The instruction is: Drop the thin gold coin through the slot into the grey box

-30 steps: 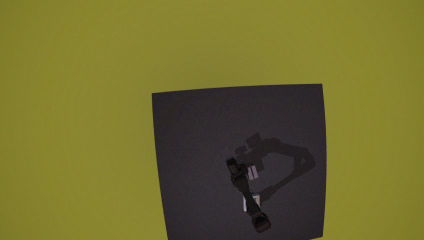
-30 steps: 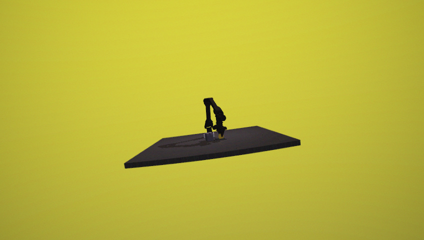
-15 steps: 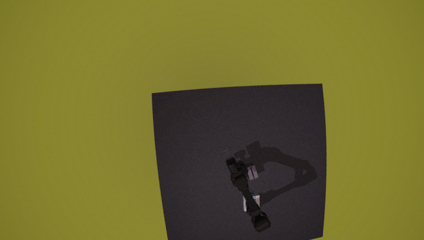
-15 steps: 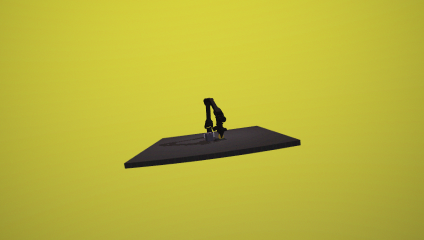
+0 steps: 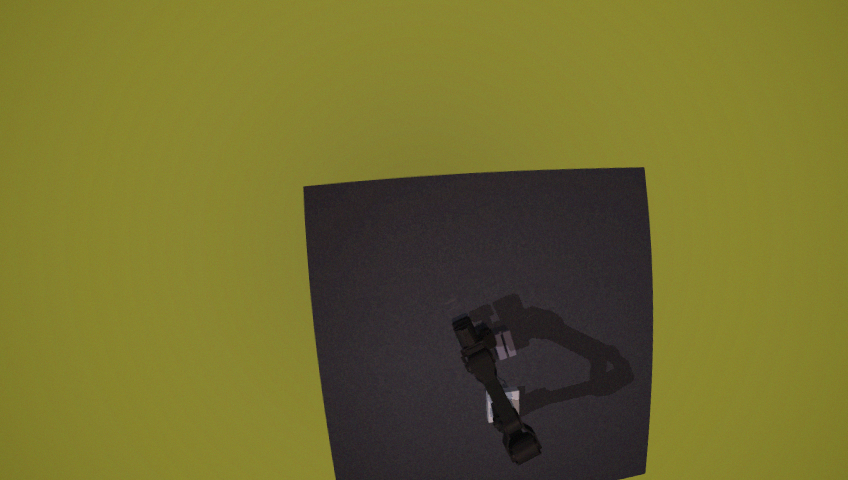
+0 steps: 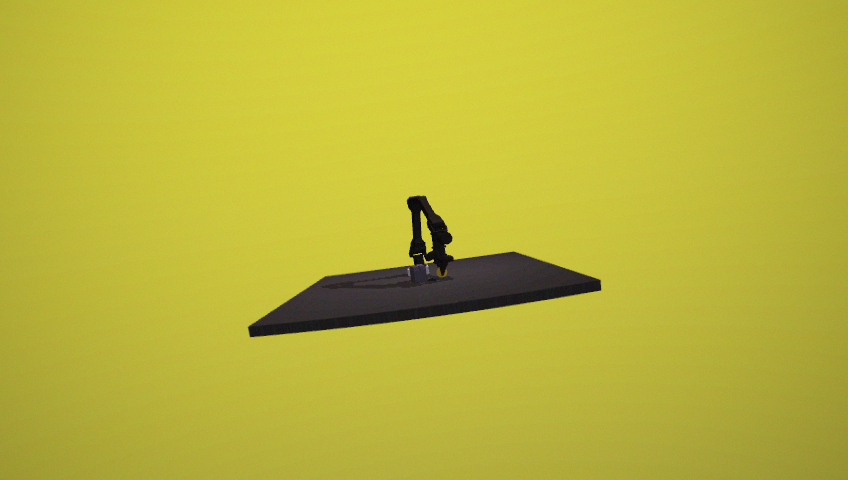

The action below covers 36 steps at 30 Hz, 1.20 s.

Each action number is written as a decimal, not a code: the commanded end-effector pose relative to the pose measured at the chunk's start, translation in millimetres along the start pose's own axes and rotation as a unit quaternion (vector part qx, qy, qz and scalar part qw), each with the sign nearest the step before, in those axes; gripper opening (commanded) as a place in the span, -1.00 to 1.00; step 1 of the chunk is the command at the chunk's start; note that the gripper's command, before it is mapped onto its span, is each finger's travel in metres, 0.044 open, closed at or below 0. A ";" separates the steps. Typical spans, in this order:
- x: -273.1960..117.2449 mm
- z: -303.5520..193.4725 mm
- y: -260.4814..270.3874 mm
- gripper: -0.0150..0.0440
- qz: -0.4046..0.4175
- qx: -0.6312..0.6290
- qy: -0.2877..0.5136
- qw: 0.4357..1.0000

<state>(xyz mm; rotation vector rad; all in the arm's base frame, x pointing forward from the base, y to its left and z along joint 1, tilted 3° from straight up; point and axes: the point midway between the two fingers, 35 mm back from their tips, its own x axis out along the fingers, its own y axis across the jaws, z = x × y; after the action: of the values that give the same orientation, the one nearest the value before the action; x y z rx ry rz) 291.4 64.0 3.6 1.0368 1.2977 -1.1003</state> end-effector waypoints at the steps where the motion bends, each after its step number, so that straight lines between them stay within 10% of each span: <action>1: -13.6 0.7 4.0 -0.49 0.006 -0.001 -0.003 1.000; 36: -90.9 0.4 0.7 -0.49 0.006 -0.004 -0.003 1.000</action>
<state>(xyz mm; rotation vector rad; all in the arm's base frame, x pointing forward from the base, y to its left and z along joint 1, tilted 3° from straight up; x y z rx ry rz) 293.0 66.5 88.3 1.0329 1.2992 -1.0951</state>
